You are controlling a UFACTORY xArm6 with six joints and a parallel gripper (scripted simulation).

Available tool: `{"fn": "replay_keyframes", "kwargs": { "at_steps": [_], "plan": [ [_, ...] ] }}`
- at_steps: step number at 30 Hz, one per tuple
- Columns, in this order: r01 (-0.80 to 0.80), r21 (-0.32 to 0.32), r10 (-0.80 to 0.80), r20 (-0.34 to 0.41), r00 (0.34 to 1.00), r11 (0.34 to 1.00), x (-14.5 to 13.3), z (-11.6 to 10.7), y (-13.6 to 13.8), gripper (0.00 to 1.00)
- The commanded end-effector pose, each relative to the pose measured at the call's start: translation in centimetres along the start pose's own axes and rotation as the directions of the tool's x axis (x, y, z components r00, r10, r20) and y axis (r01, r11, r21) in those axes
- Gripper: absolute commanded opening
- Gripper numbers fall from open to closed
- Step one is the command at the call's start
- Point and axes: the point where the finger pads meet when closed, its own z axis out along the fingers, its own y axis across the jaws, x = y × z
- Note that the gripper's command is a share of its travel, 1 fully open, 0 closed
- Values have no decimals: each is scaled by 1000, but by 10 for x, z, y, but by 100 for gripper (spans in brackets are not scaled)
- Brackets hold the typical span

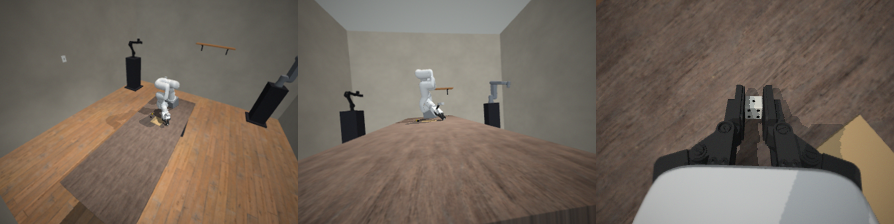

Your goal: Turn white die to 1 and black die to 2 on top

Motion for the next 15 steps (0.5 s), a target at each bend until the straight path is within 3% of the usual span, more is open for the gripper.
{"fn": "replay_keyframes", "kwargs": {
  "at_steps": [1,9,15],
  "plan": [
    [1,-1,-1,-1,1000,1000,1,0,0,11],
    [1,-1,-1,-1,1000,1000,1,0,0,11],
    [1,-1,-1,-1,1000,1000,1,0,0,19]
  ]
}}
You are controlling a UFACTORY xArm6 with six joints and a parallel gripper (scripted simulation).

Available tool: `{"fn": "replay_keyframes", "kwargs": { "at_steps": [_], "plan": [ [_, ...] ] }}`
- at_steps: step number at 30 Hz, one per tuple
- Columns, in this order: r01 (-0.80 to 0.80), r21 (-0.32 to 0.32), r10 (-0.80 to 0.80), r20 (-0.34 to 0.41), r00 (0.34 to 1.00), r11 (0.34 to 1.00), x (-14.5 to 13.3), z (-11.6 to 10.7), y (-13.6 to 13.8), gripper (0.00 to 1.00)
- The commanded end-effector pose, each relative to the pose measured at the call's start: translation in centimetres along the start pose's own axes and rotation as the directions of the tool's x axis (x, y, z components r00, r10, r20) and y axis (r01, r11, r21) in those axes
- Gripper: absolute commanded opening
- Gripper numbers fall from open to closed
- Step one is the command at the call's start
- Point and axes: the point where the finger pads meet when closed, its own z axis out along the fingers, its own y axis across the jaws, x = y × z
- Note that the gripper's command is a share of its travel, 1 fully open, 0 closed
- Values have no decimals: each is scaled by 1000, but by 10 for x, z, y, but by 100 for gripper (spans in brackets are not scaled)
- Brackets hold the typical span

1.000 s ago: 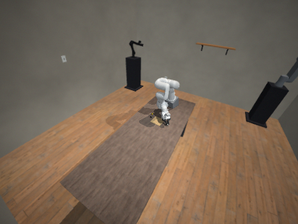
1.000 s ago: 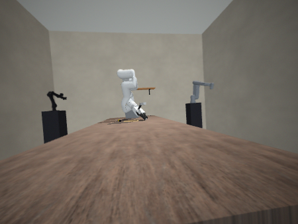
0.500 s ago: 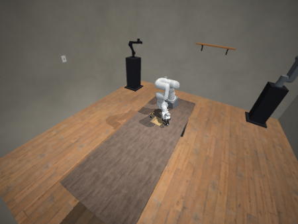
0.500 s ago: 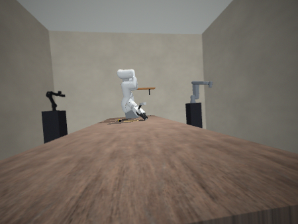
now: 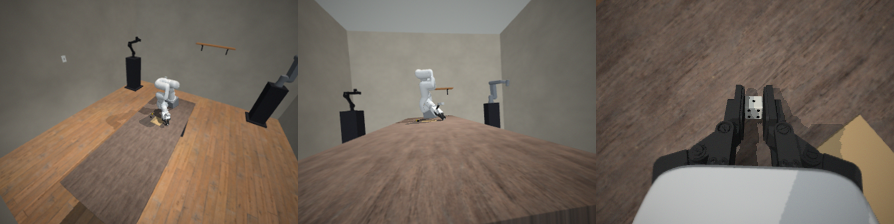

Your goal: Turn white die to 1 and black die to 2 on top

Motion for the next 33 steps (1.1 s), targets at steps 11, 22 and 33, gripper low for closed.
{"fn": "replay_keyframes", "kwargs": {
  "at_steps": [11,22,33],
  "plan": [
    [1,-1,-1,-1,1000,1000,1,0,0,31],
    [1,-1,-1,-1,1000,1000,1,0,0,31],
    [1,-1,-1,-1,1000,1000,1,0,0,31]
  ]
}}
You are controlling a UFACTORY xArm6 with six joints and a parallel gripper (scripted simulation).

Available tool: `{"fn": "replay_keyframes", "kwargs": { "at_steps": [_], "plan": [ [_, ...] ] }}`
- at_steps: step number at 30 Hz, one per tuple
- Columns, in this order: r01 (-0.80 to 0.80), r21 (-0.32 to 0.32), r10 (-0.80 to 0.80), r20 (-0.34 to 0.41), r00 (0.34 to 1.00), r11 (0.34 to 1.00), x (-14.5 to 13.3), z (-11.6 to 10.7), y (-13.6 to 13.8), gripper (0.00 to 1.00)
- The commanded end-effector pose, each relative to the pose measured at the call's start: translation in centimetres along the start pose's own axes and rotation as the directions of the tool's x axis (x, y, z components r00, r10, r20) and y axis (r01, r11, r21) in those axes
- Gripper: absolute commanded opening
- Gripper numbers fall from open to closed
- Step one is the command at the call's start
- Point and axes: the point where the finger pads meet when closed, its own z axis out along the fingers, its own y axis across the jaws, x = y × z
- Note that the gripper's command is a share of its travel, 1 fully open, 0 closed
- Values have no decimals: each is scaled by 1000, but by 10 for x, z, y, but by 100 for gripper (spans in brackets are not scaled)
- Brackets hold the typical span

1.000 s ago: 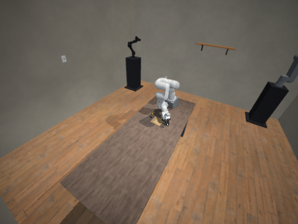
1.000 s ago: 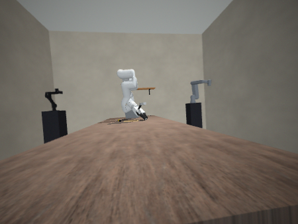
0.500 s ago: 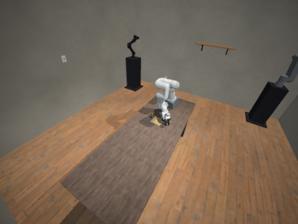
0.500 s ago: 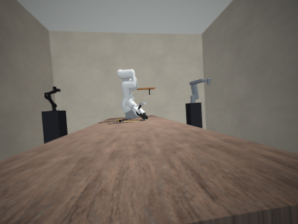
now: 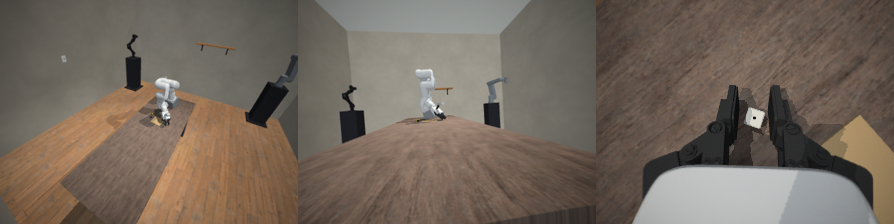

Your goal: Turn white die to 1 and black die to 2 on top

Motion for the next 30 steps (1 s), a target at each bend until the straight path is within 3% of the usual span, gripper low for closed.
{"fn": "replay_keyframes", "kwargs": {
  "at_steps": [1,21,30],
  "plan": [
    [1,-1,-1,-1,1000,1000,1,0,0,31],
    [1,-1,-1,-1,1000,1000,1,-1,0,31],
    [1,-1,-1,-1,1000,1000,1,-17,0,31]
  ]
}}
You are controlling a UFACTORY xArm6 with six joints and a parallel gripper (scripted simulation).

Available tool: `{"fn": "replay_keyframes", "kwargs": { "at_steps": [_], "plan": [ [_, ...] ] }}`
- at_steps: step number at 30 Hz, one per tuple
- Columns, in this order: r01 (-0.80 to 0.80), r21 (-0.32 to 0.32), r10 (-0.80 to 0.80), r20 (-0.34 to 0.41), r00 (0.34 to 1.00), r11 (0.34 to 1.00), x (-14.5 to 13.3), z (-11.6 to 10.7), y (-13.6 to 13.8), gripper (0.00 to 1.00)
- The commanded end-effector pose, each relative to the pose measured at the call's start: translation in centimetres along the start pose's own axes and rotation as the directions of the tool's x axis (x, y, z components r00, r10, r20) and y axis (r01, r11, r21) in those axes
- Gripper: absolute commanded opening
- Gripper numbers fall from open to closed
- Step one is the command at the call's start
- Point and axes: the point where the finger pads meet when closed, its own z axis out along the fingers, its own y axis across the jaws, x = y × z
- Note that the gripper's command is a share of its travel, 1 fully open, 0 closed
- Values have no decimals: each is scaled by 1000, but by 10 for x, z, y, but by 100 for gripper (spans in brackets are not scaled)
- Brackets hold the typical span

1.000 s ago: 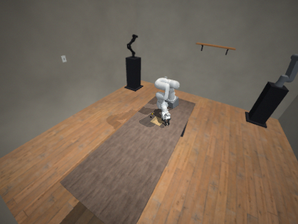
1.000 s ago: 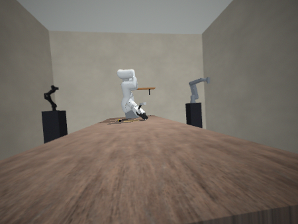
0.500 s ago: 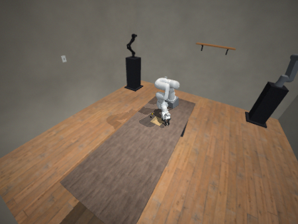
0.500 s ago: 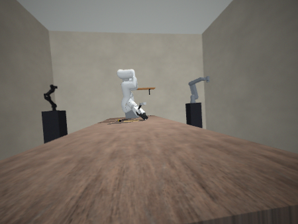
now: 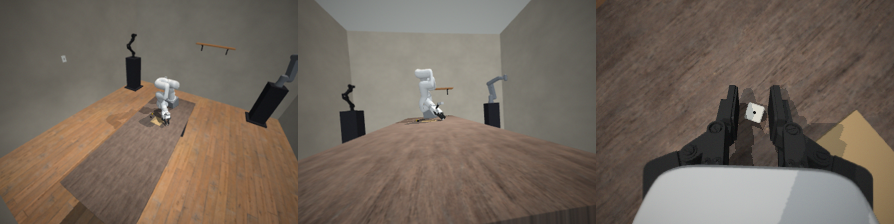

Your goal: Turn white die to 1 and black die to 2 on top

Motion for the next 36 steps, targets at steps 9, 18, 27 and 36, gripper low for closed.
{"fn": "replay_keyframes", "kwargs": {
  "at_steps": [9,18,27,36],
  "plan": [
    [0,-1,0,-1,1000,1000,1,-40,0,31],
    [0,-1,0,-1,1000,1000,1,-44,0,31],
    [0,-1,0,-1,1000,1000,21,-61,0,31],
    [0,-1,0,-1,1000,1000,42,-78,0,31]
  ]
}}
